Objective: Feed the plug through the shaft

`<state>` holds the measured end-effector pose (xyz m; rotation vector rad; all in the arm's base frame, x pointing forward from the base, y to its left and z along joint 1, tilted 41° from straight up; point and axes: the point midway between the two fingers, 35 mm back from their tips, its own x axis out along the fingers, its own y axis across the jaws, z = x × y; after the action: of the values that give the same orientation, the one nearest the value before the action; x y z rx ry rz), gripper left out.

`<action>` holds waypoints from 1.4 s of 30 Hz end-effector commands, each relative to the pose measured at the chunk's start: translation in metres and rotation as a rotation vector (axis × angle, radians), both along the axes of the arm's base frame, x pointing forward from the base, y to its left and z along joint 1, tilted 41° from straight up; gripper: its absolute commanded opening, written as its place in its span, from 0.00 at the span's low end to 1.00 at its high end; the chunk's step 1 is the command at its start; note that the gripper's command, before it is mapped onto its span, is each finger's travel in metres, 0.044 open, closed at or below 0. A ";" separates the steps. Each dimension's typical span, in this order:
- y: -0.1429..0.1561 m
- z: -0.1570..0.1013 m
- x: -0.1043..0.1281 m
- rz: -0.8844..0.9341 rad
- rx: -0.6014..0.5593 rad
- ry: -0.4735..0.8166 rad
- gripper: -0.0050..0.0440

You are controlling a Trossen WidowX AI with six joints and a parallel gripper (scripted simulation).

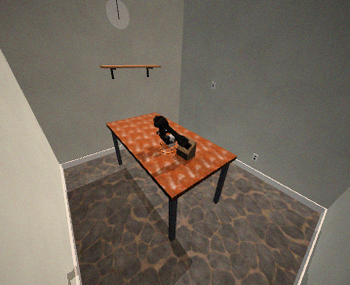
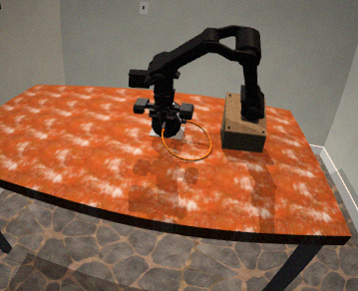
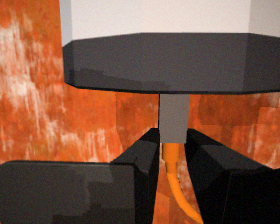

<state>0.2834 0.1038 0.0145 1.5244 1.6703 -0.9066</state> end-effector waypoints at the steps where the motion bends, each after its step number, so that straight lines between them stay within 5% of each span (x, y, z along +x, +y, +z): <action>1: -0.003 -0.003 0.000 -0.002 -0.009 0.003 0.10; 42: -0.007 -0.006 0.000 -0.002 -0.009 0.003 0.10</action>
<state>0.2838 0.0994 0.0101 1.5236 1.6684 -0.9078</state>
